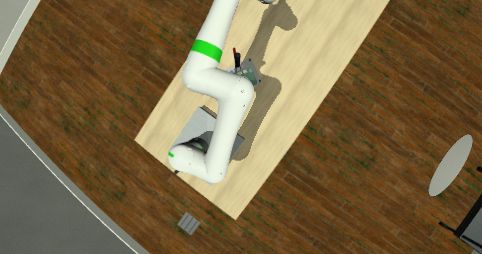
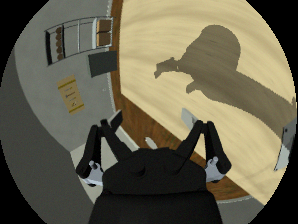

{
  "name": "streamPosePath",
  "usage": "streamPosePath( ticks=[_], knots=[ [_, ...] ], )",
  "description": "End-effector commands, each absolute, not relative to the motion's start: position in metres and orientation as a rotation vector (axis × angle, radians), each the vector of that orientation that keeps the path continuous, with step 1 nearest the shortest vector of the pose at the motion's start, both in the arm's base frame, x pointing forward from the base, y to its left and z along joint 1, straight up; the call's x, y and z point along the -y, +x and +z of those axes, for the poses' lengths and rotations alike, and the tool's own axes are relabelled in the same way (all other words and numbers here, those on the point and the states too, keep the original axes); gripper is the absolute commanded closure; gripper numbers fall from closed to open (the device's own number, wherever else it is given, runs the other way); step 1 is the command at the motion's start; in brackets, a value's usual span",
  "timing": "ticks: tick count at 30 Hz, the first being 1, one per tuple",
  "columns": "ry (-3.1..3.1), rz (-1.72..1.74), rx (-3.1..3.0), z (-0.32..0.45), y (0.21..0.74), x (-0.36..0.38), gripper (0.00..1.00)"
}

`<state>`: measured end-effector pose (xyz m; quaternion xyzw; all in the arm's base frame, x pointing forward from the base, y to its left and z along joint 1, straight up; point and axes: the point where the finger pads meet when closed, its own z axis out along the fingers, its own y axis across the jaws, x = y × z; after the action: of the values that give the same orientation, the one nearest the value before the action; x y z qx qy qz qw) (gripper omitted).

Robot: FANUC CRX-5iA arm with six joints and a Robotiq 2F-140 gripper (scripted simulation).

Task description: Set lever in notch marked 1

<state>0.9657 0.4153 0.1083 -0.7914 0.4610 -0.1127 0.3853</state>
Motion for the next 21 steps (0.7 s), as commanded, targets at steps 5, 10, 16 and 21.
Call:
streamPosePath(
  ticks=[5,10,16,21],
  knots=[
    [-2.015,-0.287,-1.174,0.109,0.966,-0.415,0.00],
    [-2.015,-0.287,-1.174,0.109,0.966,-0.415,0.00],
    [-2.015,-0.287,-1.174,0.109,0.966,-0.415,0.00],
    [-2.065,-0.286,-1.151,0.119,0.952,-0.412,0.00]
  ],
)
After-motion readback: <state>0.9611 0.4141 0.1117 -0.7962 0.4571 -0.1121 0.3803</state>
